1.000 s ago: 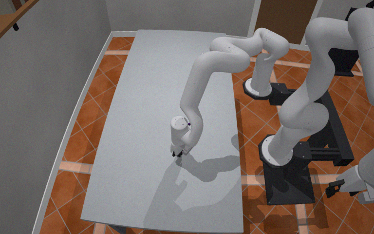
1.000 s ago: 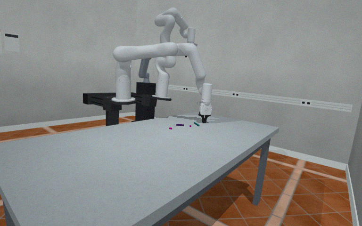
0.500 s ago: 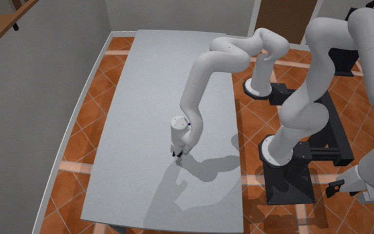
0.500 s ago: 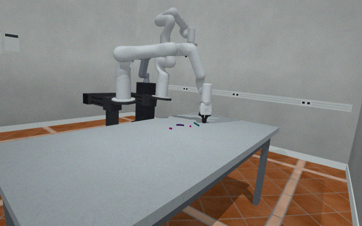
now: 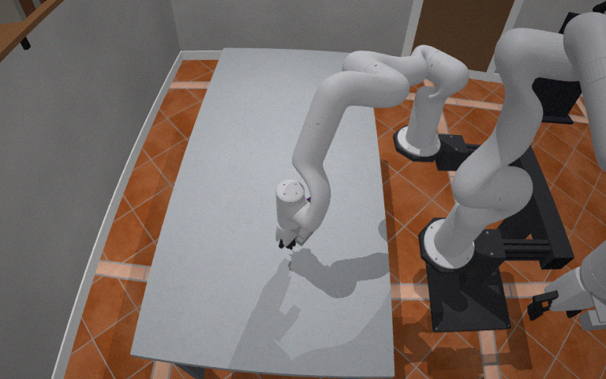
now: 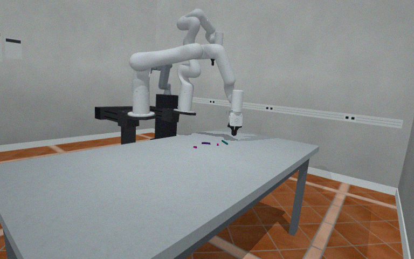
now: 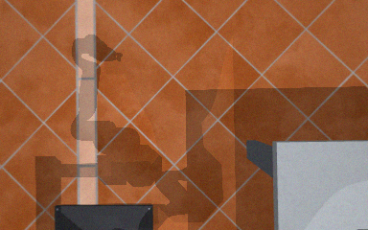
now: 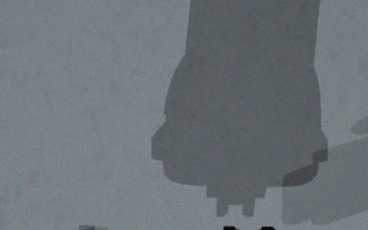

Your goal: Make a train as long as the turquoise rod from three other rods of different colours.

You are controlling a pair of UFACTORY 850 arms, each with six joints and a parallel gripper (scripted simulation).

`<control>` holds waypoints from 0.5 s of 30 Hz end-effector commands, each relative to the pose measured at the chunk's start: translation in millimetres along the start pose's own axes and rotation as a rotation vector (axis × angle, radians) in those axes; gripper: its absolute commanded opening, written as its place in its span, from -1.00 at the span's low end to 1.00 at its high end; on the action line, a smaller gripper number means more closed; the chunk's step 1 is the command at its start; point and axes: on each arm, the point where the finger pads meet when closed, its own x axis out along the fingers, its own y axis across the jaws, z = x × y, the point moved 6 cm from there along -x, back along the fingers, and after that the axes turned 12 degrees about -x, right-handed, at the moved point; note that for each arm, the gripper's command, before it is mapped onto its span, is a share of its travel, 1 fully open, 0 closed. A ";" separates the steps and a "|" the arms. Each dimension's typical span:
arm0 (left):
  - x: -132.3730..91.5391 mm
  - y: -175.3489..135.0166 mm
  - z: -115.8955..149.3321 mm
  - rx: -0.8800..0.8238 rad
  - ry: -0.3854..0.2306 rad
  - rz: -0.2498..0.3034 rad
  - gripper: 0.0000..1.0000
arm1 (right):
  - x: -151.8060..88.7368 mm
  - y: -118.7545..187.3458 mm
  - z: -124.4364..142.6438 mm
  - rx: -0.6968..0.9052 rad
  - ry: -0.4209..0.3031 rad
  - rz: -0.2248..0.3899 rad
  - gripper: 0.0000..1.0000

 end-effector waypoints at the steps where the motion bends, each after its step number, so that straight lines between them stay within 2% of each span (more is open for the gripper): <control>1: -1.0 0.1 -0.3 0.000 0.002 0.000 1.00 | -37.8 0.5 0.3 0.000 -0.001 0.003 -0.89; 6: -1.0 0.1 -0.3 0.000 0.002 0.000 1.00 | -58.4 0.5 0.3 0.000 -0.001 0.003 -0.89; 15: -1.0 0.1 -0.3 0.000 0.002 0.000 1.00 | -60.1 0.5 0.3 0.000 -0.001 0.003 -0.89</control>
